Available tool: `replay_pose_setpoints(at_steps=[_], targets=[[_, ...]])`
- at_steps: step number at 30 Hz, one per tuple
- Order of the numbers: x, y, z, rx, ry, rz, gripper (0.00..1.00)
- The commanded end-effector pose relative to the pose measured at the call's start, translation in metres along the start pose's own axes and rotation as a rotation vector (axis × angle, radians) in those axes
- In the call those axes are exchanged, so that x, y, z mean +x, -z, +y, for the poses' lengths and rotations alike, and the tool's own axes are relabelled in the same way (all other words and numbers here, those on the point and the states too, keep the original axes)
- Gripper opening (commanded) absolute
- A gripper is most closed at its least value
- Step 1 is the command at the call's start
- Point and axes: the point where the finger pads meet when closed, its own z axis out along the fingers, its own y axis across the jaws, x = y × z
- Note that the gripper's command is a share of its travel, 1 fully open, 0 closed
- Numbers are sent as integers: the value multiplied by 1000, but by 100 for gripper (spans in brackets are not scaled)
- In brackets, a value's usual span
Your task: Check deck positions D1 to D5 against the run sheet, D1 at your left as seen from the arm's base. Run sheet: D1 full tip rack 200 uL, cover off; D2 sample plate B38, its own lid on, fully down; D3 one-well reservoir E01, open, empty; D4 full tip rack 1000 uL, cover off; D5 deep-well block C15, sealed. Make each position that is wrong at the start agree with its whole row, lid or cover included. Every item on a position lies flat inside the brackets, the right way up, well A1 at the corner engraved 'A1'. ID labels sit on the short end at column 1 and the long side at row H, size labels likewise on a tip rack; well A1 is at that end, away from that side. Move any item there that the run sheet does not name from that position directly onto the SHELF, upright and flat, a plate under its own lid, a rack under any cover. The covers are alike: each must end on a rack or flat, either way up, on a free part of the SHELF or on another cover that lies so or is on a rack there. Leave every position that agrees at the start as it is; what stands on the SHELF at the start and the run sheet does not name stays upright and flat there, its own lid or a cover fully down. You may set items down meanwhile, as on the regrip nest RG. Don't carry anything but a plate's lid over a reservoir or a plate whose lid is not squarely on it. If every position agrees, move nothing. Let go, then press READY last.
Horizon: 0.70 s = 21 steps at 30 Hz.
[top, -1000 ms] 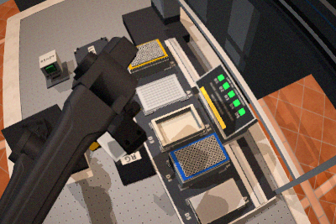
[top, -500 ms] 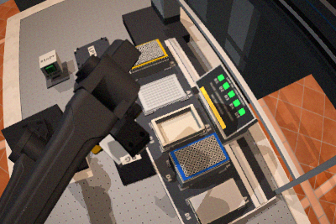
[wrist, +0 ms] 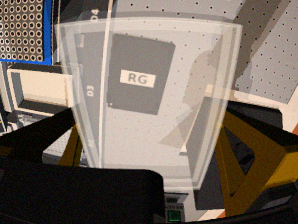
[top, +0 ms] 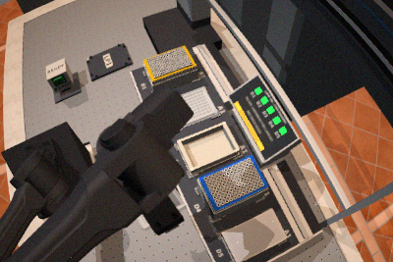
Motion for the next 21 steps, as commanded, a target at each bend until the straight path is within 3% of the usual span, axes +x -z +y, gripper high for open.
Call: replay_pose_setpoints(at_steps=[1, 4, 5, 11, 17, 19, 20, 21], targets=[[-22, 11, 3, -19, 1, 7, 0], [-20, 3, -3, -4, 16, 6, 0], [-32, 11, 1, -24, -24, 7, 0], [-63, 11, -3, -34, -156, 5, 0], [-93, 11, -11, -34, -163, 2, 0], [-93, 11, -11, -34, -163, 2, 0], [-90, 4, -13, -11, -138, 4, 0], [-102, 10, -12, -29, -158, 3, 0]])
